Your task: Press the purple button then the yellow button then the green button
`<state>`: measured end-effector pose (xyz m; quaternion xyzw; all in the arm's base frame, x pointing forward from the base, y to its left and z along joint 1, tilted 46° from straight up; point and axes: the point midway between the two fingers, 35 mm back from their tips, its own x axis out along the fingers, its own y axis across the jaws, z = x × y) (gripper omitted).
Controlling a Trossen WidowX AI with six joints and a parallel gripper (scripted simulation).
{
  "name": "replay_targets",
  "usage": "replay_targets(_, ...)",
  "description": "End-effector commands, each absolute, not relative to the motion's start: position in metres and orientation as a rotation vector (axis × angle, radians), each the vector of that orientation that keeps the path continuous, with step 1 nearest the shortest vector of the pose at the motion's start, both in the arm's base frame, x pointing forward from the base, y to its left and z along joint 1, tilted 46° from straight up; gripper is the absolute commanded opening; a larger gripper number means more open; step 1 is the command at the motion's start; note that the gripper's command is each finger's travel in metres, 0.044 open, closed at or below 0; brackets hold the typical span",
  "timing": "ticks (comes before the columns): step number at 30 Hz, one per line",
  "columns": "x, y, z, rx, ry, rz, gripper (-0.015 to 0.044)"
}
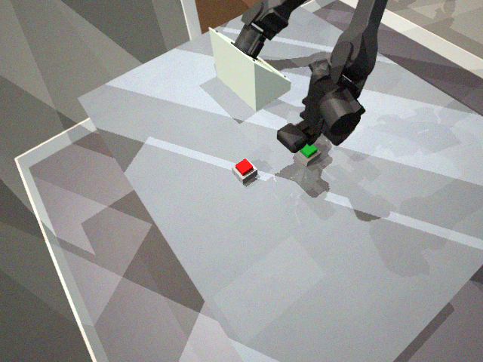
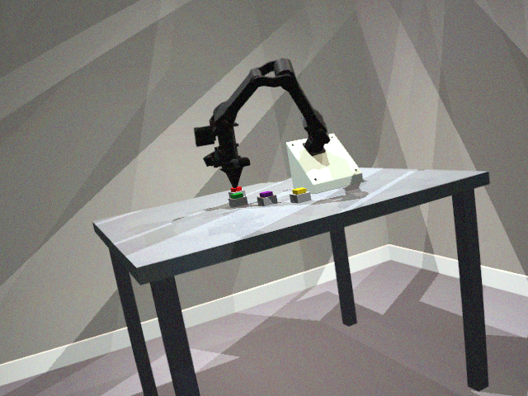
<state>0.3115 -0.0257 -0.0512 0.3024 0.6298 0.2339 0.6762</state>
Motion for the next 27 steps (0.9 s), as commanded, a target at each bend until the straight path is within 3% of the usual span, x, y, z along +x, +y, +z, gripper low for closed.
replay_targets(1,0.311,-0.020,-0.056,0.691,1.418,0.526,0.0020)
replay_targets(27,0.313,-0.005,-0.071,0.692,1.418,0.528,0.0020)
